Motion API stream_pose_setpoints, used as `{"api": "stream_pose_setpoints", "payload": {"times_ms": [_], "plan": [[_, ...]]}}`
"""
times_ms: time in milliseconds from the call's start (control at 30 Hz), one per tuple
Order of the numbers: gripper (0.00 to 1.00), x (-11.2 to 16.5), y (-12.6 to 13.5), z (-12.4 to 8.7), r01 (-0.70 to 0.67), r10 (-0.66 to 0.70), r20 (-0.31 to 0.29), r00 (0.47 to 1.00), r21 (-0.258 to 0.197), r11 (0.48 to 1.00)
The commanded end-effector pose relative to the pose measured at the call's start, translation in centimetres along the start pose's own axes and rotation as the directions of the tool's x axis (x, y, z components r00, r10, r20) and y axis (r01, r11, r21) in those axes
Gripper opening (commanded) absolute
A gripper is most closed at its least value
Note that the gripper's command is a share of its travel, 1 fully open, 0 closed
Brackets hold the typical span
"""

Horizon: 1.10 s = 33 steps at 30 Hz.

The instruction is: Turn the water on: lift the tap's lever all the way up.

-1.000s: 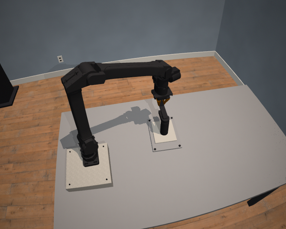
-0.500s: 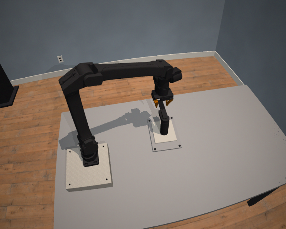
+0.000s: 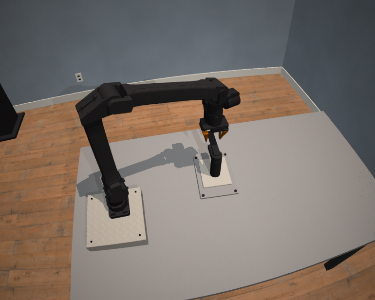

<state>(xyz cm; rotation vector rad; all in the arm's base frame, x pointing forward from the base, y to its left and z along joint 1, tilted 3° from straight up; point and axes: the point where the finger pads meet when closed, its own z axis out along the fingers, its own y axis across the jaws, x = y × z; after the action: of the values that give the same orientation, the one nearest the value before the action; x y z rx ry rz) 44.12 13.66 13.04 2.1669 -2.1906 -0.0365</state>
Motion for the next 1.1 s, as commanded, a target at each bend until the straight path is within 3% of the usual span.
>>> {"api": "stream_pose_setpoints", "payload": {"times_ms": [0, 1067], "plan": [[0.61, -1.42, -2.26, -2.03, 0.012, -0.013, 0.020, 1.000, 0.055, 0.998], [0.61, -1.38, -2.30, -2.28, 0.011, -0.013, 0.022, 1.000, 0.062, 0.998]]}}
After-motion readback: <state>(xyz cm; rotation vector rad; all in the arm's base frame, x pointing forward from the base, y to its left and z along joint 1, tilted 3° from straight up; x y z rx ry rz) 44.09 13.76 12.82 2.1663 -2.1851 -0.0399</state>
